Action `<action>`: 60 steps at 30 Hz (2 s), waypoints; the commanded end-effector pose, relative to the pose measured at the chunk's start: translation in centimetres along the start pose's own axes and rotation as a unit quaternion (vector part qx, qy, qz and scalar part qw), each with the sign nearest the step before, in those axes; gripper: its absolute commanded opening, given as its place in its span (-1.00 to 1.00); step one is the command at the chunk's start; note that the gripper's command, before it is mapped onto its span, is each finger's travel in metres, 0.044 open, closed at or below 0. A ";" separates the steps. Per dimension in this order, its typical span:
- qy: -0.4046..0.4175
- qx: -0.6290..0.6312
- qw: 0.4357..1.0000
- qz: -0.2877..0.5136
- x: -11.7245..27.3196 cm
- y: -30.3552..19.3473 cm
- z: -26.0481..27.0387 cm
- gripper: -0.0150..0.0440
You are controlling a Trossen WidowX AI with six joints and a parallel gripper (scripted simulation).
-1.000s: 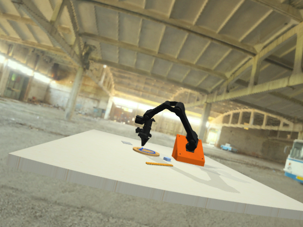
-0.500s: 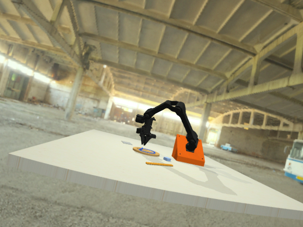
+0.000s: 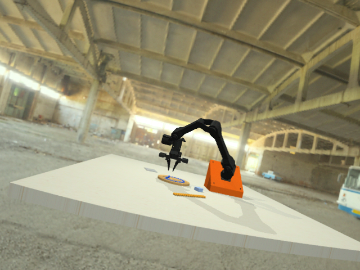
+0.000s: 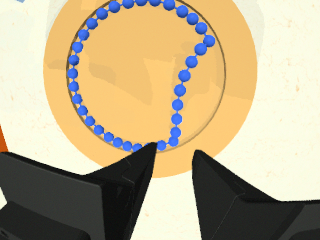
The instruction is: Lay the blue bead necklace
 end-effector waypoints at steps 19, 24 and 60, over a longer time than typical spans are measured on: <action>-0.007 0.037 0.999 0.006 -1.1 0.1 -0.3 -0.08; -0.005 0.036 0.999 0.005 -2.0 0.1 -0.3 -0.08; -0.004 0.037 0.999 0.006 -3.5 0.1 -0.2 -0.49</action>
Point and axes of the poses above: the point midway between the two fingers, 35 mm back from their tips, its own x axis back along the fingers, its own z axis across the jaws, y = z × x, the point moved 4 cm from there along x, back along the fingers, and after that the axes turned 10 degrees about x, right-handed, at the moved point
